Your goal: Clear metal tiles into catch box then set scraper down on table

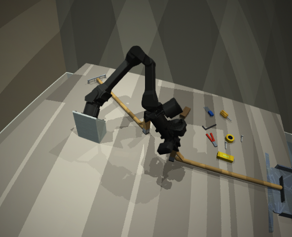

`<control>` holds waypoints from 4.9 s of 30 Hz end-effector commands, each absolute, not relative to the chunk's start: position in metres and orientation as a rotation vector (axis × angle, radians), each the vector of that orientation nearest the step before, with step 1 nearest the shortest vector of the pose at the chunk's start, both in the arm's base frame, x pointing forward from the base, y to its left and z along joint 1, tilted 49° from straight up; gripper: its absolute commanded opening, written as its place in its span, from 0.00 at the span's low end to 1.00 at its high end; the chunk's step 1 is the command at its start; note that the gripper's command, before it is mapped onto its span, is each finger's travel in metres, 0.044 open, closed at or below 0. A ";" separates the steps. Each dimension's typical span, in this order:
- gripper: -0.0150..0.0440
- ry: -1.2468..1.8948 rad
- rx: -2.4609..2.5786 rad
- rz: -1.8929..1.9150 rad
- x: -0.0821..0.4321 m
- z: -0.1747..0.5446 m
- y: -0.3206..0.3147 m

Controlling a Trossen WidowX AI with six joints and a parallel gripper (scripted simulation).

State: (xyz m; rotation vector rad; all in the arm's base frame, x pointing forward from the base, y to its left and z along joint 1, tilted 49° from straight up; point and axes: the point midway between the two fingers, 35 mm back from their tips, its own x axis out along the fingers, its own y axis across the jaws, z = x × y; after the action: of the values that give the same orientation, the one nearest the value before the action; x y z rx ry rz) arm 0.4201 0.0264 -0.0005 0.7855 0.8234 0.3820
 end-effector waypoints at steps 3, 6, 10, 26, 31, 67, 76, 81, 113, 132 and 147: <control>0.25 0.814 0.786 0.374 0.433 0.002 0.024; 0.25 0.814 0.786 0.375 0.438 0.002 0.023; 0.25 0.814 0.786 0.375 0.444 0.002 0.023; 0.25 0.812 0.785 0.375 0.469 0.003 0.024; 0.25 0.812 0.785 0.375 0.477 0.004 0.024; 0.25 0.818 0.785 0.382 0.513 0.004 0.028; 0.25 0.816 0.785 0.381 0.514 0.004 0.028; 0.25 0.813 0.786 0.380 0.513 0.004 0.028; 0.25 0.813 0.785 0.376 0.473 0.005 0.021; 0.25 0.813 0.785 0.375 0.447 0.005 0.019; 0.25 0.812 0.786 0.373 0.426 0.006 0.019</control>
State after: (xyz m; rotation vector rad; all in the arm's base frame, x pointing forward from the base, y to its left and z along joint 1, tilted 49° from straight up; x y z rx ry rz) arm 0.4282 0.0230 -0.0005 0.7932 0.8346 0.3720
